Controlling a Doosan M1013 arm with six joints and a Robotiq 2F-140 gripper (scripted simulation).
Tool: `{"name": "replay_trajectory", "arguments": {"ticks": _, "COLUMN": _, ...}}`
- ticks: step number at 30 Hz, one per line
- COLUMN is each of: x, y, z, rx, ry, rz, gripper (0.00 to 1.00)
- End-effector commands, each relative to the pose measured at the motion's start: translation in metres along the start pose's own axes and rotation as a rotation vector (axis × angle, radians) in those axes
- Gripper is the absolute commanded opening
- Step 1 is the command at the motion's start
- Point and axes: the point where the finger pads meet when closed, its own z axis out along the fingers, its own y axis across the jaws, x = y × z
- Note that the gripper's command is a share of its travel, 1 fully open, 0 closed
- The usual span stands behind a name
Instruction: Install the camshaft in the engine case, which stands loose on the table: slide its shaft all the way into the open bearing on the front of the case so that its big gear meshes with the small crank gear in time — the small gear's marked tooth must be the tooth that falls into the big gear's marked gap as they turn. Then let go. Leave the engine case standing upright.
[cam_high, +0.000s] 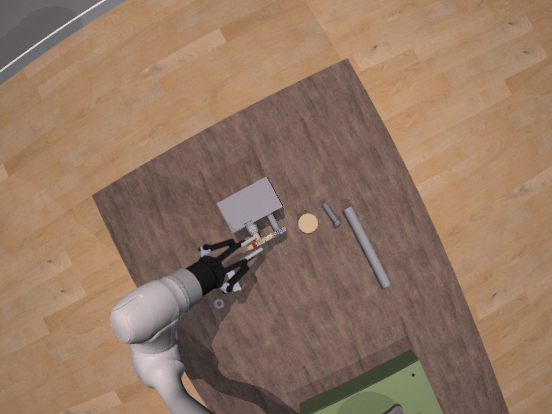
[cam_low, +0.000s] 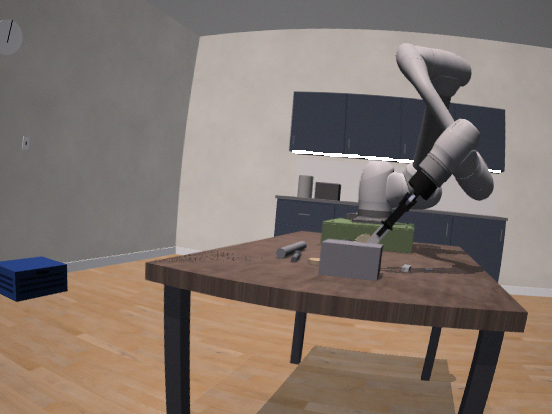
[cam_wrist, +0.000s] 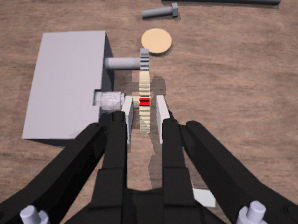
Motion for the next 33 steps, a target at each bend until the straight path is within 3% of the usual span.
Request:
{"name": "replay_trajectory", "arguments": {"ticks": 1, "x": 0.0001, "y": 0.0, "z": -0.0001, "rx": 0.0, "ry": 0.0, "rz": 0.0, "gripper": 0.19}}
{"name": "replay_trajectory", "arguments": {"ticks": 33, "x": 0.0001, "y": 0.0, "z": -0.0053, "rx": 0.0, "ry": 0.0, "rz": 0.0, "gripper": 0.19}}
